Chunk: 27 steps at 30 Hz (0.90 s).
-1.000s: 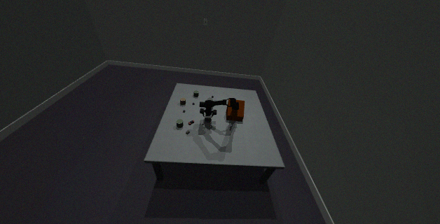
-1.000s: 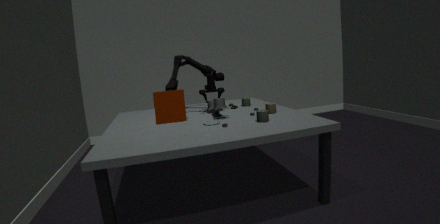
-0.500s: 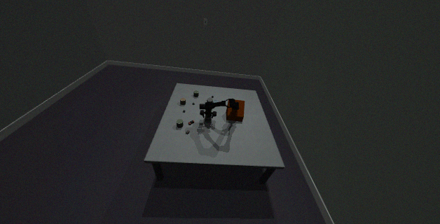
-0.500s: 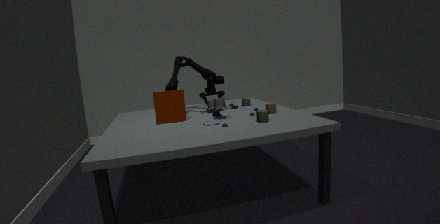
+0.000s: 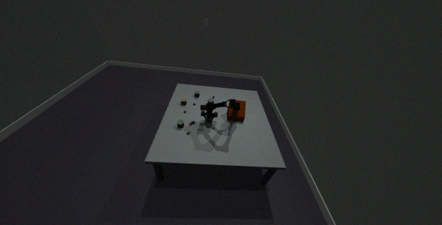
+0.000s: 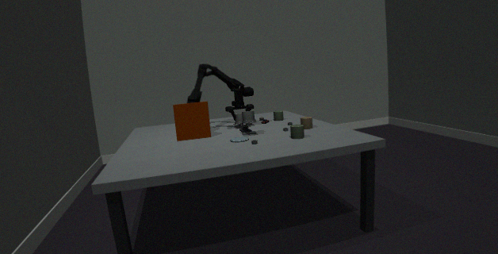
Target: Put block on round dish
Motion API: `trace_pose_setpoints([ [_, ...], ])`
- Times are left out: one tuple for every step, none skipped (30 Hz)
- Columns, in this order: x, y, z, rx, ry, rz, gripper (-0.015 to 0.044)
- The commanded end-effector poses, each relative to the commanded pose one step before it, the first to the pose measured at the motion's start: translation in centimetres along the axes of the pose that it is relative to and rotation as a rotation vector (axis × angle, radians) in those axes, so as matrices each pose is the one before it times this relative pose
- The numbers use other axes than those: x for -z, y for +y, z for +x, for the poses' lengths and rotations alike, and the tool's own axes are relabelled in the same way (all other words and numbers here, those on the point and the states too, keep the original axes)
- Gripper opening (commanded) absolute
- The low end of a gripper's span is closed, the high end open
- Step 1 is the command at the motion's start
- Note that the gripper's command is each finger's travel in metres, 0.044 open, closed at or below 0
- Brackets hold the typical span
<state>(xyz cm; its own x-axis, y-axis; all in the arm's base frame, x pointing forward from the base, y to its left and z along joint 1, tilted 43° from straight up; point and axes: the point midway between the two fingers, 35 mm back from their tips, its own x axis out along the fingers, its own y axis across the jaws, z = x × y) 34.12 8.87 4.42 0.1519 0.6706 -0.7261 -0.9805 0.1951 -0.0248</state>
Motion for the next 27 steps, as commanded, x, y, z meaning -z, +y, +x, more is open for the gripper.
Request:
trace_pose_setpoints([
  [0.138, 0.111, 0.090, -0.00184, 0.00389, 0.0067, 0.0347],
  [0.000, 0.000, 0.000, 0.00000, 0.00000, 0.0000, 0.0340],
  [0.000, 0.000, 0.000, 0.00000, 0.00000, 0.0000, 0.0333],
  [0.000, 0.000, 0.000, 0.00000, 0.00000, 0.0000, 0.0327],
  [0.000, 0.000, 0.000, 0.00000, 0.00000, 0.0000, 0.0320],
  [0.000, 0.000, 0.000, 0.00000, 0.00000, 0.0000, 0.0313],
  [0.000, 0.000, 0.000, 0.00000, 0.00000, 0.0000, 0.0307],
  [0.000, 0.000, 0.000, 0.00000, 0.00000, 0.0000, 0.0280],
  [0.002, -0.005, -0.019, 0.00001, 0.00007, 0.0000, 0.0254],
  [0.003, -0.010, -0.039, 0.00002, 0.00014, 0.0000, 0.0228],
  [0.005, -0.015, -0.058, 0.00003, 0.00020, 0.0000, 0.0202],
  [0.007, -0.020, -0.078, 0.00003, 0.00027, 0.0000, 0.0175],
  [0.008, -0.024, -0.097, 0.00004, 0.00033, 0.0000, 0.0149],
  [0.009, -0.028, -0.113, 0.00005, 0.00038, 0.0000, 0.0123],
  [0.010, -0.028, -0.118, 0.00005, 0.00039, 0.0000, 0.0097],
  [0.010, -0.028, -0.119, 0.00004, 0.00039, 0.0000, 0.0070],
  [0.010, -0.027, -0.119, 0.00004, 0.00038, 0.0000, 0.0044],
  [0.010, -0.027, -0.119, 0.00004, 0.00037, 0.0000, 0.0018],
  [0.010, -0.026, -0.119, 0.00004, 0.00037, 0.0000, 0.0000],
  [0.009, -0.026, -0.120, 0.00003, 0.00036, 0.0000, 0.0000],
  [0.009, -0.025, -0.120, 0.00003, 0.00035, 0.0000, 0.0000],
  [0.009, -0.025, -0.120, 0.00003, 0.00035, 0.0000, 0.0000],
  [0.009, -0.024, -0.120, 0.00003, 0.00034, 0.0000, 0.0000],
  [0.009, -0.023, -0.121, 0.00003, 0.00033, 0.0000, 0.0000],
  [0.009, -0.023, -0.121, 0.00002, 0.00033, 0.0000, 0.0000],
  [0.009, -0.022, -0.121, 0.00002, 0.00032, 0.0000, 0.0000],
  [0.009, -0.022, -0.121, 0.00002, 0.00031, 0.0000, 0.0000],
])
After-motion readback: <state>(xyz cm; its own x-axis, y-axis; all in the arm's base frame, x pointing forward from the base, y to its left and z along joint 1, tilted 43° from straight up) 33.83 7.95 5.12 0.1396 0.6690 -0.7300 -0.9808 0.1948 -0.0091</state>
